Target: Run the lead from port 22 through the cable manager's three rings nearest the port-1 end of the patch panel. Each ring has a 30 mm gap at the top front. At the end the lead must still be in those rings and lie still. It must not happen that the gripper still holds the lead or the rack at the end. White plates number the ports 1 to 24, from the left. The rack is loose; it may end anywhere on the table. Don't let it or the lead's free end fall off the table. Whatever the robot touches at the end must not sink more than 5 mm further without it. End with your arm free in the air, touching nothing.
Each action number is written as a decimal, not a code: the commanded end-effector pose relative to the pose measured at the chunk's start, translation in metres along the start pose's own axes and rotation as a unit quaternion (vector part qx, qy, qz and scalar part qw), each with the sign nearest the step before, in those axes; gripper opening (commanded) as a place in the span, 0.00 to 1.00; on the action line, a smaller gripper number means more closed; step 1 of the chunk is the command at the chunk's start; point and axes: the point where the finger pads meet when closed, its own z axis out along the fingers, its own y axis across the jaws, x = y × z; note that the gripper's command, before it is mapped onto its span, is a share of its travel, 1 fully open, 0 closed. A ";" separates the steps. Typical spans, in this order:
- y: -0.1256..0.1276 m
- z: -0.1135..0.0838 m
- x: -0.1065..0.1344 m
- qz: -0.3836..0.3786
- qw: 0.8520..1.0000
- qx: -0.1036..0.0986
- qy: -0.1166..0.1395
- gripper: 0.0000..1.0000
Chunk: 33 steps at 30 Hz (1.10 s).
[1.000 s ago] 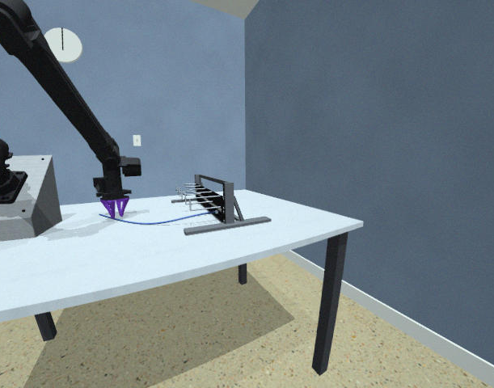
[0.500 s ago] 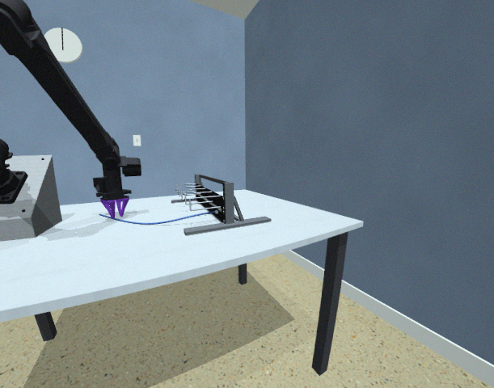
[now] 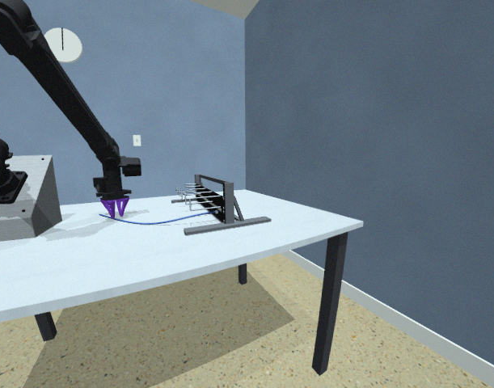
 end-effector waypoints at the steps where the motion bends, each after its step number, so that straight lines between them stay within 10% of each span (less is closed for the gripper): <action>1: -0.010 -0.003 0.014 0.013 1.000 0.010 0.005 0.32; 33: -0.007 0.005 0.009 0.008 1.000 0.005 0.002 0.32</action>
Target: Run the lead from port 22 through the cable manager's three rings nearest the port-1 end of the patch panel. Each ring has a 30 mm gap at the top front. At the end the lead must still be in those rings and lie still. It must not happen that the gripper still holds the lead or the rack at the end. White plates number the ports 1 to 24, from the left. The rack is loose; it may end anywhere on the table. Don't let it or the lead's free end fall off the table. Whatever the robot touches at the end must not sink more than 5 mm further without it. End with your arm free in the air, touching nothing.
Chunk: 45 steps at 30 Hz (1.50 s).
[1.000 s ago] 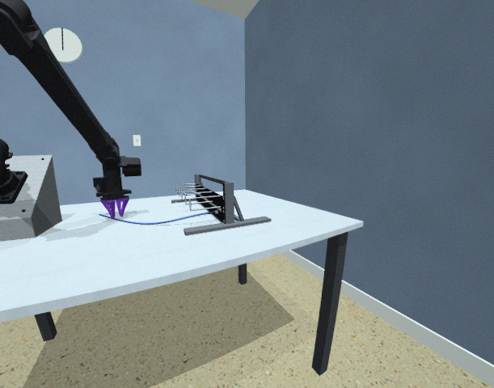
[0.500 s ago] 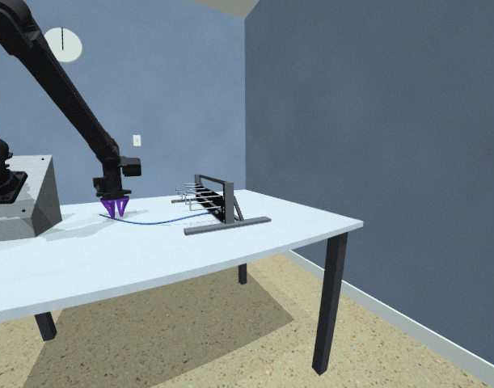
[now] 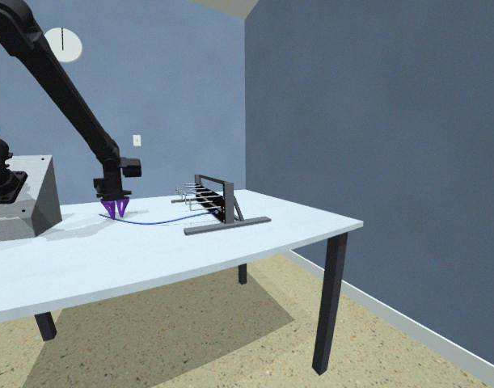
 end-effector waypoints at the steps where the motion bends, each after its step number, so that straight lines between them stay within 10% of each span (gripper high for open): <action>1: -0.007 0.002 0.009 0.009 1.000 0.006 0.003 0.32; 45: -0.010 0.006 0.009 0.012 1.000 0.006 0.004 0.32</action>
